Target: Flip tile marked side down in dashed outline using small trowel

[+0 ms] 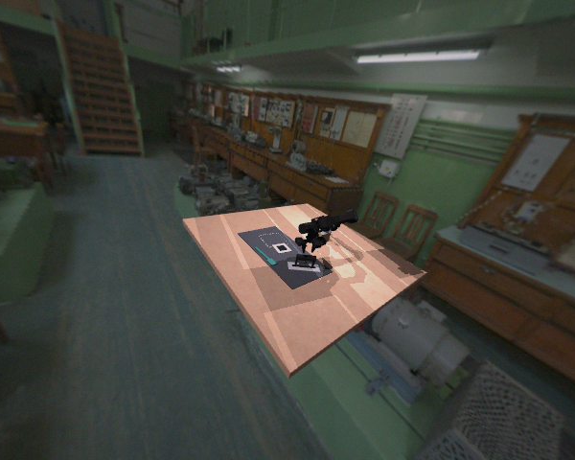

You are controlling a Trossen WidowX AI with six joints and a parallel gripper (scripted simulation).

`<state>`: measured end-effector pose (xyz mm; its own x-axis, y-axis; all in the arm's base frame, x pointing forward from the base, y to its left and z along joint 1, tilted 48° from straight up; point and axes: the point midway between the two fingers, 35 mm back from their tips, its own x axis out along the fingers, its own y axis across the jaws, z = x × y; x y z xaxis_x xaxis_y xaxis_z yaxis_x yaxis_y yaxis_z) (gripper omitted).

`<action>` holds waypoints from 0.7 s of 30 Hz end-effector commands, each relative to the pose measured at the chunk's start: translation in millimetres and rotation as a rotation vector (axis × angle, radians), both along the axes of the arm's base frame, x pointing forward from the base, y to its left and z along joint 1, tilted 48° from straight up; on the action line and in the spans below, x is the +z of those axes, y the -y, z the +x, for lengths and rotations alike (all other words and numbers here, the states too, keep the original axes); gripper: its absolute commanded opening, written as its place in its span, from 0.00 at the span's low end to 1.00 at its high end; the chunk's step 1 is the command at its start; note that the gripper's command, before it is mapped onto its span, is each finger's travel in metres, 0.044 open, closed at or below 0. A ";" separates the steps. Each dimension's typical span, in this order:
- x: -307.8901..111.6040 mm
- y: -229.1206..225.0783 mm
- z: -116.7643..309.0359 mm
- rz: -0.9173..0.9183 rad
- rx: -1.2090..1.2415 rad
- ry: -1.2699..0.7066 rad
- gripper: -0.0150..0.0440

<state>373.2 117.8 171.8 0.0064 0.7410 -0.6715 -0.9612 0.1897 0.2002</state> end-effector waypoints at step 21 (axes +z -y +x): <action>0.0 -0.4 -0.2 0.009 -0.550 -0.607 0.71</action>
